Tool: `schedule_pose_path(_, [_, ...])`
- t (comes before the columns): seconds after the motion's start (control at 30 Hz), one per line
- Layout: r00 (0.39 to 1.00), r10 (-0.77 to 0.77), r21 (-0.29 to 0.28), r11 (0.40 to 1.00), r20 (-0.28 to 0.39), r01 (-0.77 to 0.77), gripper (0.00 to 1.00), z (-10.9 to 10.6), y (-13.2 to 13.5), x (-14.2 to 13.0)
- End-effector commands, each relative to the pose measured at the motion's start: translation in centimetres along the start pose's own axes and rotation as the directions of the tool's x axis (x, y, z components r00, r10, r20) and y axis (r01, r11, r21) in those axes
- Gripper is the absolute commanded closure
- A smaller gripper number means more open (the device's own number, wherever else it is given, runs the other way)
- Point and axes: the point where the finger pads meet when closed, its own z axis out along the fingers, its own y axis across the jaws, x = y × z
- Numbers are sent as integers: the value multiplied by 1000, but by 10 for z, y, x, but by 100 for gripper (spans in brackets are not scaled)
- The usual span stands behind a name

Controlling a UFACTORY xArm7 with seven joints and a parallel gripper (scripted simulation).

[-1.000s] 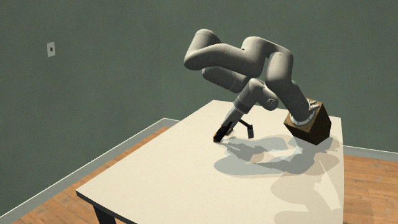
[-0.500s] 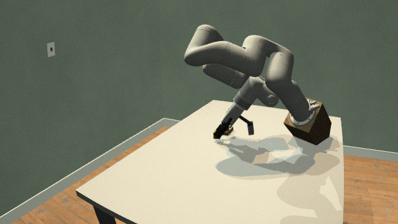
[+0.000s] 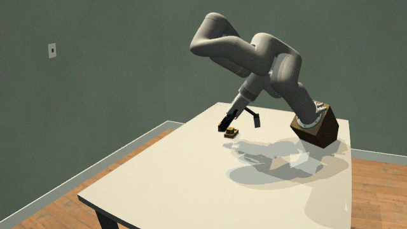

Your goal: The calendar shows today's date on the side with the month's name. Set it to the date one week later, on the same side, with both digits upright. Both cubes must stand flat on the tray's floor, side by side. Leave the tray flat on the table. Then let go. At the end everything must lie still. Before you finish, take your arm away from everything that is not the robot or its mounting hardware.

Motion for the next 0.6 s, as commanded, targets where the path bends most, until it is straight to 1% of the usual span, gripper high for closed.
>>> schedule_pose_path(0.0, [1000, 0, -1, 1000, -5, 0, 73, -7, -1, -5])
schedule_pose_path(0.43, [1000, 0, -2, 1000, -7, 0, 73, -7, 0, -5])
schedule_pose_path(0.5, [1000, 3, -9, 1000, -19, -3, 73, -6, 1, -5])
schedule_pose_path(0.57, [999, 7, -22, 1000, -47, -8, 73, -4, 3, -6])
